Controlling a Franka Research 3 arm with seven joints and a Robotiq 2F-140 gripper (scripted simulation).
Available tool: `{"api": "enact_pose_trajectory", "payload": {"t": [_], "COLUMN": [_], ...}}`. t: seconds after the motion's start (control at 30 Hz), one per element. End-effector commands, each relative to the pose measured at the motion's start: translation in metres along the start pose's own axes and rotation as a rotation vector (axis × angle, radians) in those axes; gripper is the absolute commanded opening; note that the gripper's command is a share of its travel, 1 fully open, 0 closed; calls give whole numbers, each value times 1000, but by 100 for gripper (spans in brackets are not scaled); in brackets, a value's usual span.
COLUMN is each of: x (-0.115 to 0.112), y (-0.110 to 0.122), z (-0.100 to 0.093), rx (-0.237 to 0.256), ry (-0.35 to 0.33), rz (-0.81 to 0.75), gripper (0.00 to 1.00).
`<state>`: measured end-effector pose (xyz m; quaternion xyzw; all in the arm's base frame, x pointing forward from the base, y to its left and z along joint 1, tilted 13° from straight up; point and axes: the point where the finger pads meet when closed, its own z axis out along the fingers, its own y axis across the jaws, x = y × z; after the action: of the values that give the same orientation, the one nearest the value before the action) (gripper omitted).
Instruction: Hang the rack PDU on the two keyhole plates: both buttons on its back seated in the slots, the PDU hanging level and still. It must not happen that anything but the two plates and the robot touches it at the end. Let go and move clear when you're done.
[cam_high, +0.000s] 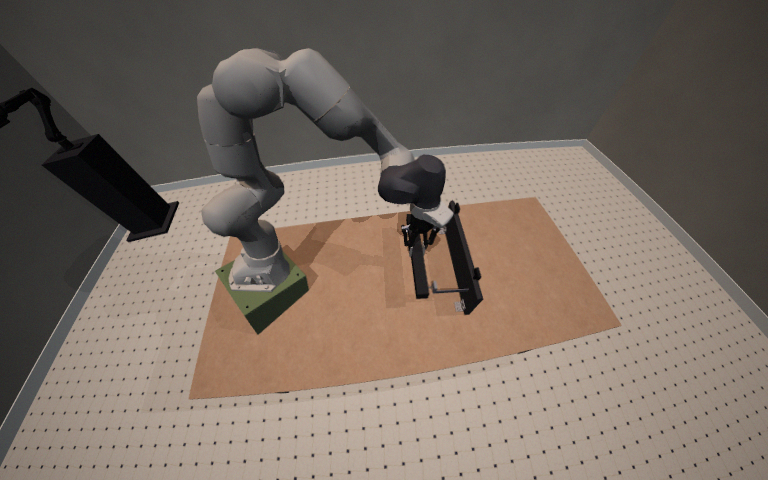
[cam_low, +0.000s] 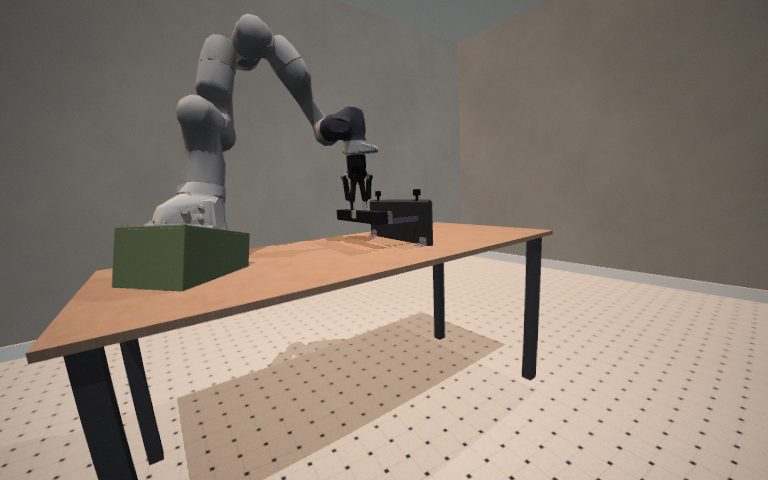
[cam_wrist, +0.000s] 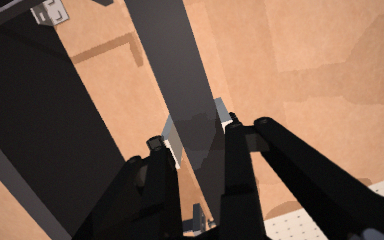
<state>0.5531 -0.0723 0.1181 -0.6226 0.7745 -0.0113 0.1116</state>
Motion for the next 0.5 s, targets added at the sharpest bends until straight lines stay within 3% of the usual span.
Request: {"api": "enact_pose_trajectory", "payload": {"t": [0.0,0.47], "x": [-1,-1], "y": [-3,-6], "z": [-2,-2], "rx": [5,5], "ry": [1,1], "rz": [-1,-1], "gripper": [0,0]}}
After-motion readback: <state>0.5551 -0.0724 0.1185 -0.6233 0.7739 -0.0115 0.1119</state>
